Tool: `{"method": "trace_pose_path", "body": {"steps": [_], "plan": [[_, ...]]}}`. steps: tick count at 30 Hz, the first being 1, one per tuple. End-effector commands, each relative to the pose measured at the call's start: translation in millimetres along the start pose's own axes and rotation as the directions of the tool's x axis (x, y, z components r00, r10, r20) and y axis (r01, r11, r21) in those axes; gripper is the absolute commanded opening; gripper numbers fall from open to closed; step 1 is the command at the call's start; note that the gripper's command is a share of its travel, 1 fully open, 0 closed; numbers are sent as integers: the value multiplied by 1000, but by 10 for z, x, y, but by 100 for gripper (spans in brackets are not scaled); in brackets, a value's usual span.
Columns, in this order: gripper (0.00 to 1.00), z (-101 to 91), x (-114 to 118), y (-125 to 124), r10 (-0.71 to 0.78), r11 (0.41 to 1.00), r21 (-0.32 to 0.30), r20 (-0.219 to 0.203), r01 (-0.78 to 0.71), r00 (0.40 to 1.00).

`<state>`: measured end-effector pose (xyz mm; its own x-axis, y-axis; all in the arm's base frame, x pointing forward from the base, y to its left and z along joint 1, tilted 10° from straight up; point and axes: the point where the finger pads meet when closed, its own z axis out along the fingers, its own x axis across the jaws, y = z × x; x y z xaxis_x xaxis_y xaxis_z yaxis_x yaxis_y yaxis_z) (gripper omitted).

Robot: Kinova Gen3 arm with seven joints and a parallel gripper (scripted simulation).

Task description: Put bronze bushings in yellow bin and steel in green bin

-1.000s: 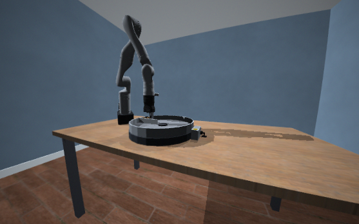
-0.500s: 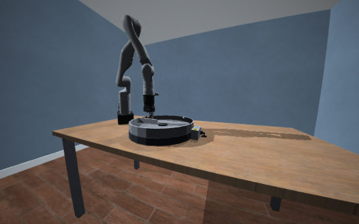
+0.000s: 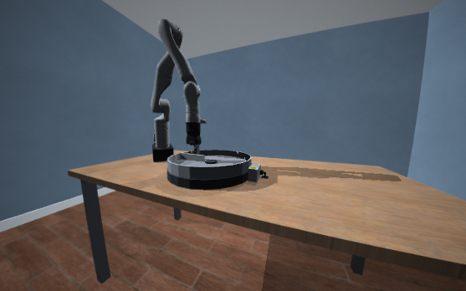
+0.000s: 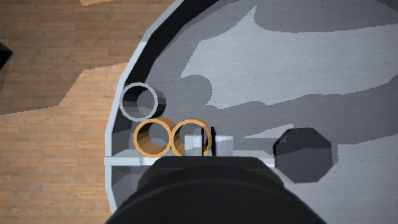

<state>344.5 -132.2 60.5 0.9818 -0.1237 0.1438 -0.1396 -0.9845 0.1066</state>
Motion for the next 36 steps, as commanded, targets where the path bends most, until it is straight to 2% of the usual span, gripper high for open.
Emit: {"method": "trace_pose_path", "body": {"steps": [1, 36], "plan": [[0, -7, 6, 4, 1, 1000, -1, -2, -1, 1000], [0, -108, 6, 3, 0, 1000, -1, -2, 0, 1000]]}}
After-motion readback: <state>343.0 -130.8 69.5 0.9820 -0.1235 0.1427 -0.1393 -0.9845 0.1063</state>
